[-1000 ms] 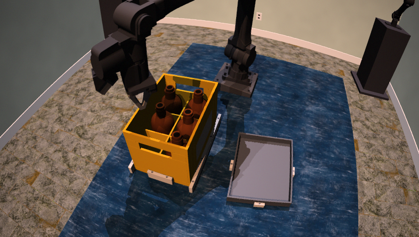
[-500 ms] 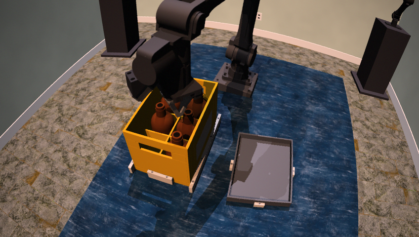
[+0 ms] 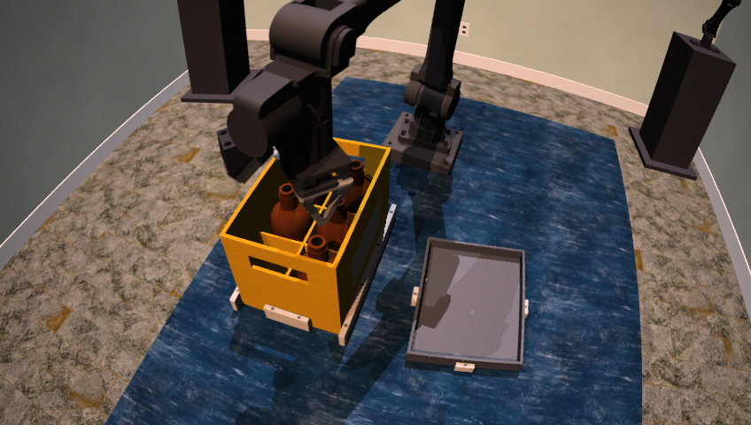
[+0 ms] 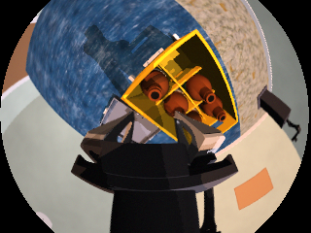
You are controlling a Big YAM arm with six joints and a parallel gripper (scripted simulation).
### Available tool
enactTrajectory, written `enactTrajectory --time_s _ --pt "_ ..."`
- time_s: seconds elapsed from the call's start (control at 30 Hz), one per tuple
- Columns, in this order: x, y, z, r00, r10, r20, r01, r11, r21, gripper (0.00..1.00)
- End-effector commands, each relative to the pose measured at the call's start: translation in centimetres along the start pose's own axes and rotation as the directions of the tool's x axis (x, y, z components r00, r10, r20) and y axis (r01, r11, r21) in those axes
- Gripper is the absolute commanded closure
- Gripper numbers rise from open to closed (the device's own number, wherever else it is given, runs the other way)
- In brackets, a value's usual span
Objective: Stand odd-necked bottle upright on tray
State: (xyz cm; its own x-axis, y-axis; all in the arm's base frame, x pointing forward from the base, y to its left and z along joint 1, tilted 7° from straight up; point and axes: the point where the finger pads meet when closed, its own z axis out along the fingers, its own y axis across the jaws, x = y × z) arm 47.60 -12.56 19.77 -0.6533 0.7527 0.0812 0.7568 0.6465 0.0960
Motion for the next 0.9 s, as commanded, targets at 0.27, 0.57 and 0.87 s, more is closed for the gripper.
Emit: enactTrajectory --time_s 0.27,0.57,0.87 --pt "-0.6 0.28 -0.82 1.0 0.01 0.018 -0.01 1.0 -0.01 0.39" --pt "-0.6 0.28 -0.82 1.0 0.01 0.018 -0.01 1.0 -0.01 0.39" --pt "-0.39 0.09 0.0 1.0 0.012 0.008 -0.012 1.0 -0.005 0.39"
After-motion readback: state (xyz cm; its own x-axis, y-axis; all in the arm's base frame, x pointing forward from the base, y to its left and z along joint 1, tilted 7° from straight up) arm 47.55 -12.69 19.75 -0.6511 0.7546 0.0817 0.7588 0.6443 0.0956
